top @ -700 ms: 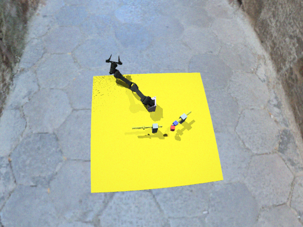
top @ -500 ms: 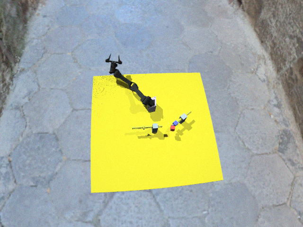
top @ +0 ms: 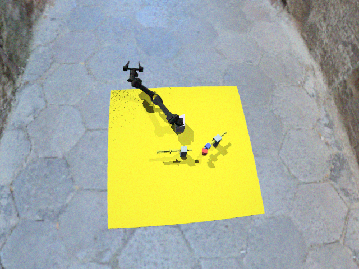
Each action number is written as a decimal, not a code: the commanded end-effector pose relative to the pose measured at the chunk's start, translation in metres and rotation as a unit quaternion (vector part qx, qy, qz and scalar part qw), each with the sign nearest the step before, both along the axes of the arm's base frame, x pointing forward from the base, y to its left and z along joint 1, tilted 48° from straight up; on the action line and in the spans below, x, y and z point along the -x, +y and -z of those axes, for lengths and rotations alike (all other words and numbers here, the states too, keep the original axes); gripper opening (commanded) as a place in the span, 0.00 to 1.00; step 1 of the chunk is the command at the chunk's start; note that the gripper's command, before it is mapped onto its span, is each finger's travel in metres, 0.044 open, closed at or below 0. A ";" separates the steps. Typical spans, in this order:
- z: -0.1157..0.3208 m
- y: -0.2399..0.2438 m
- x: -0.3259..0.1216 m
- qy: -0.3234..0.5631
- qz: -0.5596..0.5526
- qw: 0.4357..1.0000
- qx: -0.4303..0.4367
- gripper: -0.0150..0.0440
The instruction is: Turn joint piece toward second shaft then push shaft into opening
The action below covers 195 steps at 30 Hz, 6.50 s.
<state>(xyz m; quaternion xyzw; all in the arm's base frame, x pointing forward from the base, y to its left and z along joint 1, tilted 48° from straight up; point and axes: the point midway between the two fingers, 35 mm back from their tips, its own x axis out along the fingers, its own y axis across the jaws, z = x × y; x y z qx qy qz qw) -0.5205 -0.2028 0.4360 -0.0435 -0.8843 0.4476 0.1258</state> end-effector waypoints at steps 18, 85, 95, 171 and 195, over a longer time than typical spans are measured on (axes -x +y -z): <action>0.006 0.028 -0.034 -0.151 -0.125 0.980 0.035 1.00; -0.297 0.278 -0.557 0.458 0.306 0.819 -0.164 1.00; -0.267 0.313 -0.667 0.461 0.452 0.749 -0.149 1.00; 0.487 0.386 -0.884 -0.043 0.602 0.718 0.347 1.00; 0.523 0.403 -0.884 0.118 0.555 0.541 0.620 1.00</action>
